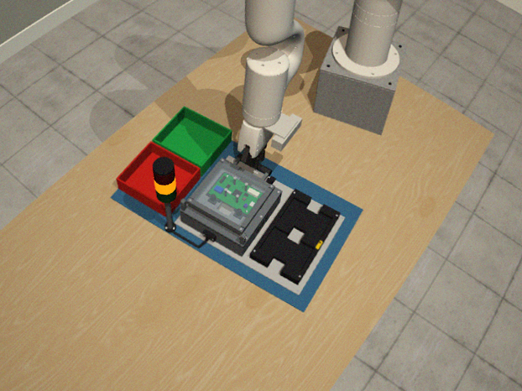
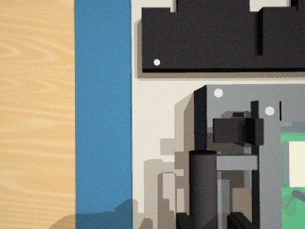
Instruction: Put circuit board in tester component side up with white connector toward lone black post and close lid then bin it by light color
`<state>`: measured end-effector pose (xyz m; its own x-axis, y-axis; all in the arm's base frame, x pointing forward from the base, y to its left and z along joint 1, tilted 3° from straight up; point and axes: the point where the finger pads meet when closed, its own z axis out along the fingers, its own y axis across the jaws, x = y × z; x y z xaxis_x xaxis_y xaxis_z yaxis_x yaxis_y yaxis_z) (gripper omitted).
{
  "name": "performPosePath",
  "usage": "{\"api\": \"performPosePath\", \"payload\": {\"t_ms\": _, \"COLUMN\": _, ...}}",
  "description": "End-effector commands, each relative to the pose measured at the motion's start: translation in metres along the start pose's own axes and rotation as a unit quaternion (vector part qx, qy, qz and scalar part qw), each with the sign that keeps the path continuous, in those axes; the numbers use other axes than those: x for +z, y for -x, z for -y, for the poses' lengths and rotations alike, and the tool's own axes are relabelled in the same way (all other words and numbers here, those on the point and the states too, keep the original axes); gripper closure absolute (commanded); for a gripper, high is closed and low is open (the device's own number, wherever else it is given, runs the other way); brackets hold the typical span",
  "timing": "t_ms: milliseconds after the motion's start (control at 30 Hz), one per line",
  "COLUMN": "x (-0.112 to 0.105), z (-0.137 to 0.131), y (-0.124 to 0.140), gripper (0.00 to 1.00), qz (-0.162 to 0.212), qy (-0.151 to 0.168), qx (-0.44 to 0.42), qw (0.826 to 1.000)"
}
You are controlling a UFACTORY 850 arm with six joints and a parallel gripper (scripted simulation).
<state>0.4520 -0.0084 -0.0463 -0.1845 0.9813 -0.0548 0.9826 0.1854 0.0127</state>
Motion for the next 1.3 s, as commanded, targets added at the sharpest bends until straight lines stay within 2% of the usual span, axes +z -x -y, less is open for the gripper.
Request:
{"api": "performPosePath", "payload": {"t_ms": 0, "x": -0.007, "z": -0.001, "y": 0.000, "gripper": 0.76, "qz": 0.000, "qy": -0.001, "qx": 0.000, "qw": 1.000}}
{"api": "performPosePath", "payload": {"t_ms": 600, "x": -0.031, "z": -0.001, "y": 0.000, "gripper": 0.76, "qz": 0.000, "qy": -0.001, "qx": 0.000, "qw": 1.000}}
{"api": "performPosePath", "payload": {"t_ms": 1267, "x": -0.067, "z": -0.001, "y": 0.000, "gripper": 0.76, "qz": 0.000, "qy": -0.001, "qx": 0.000, "qw": 1.000}}
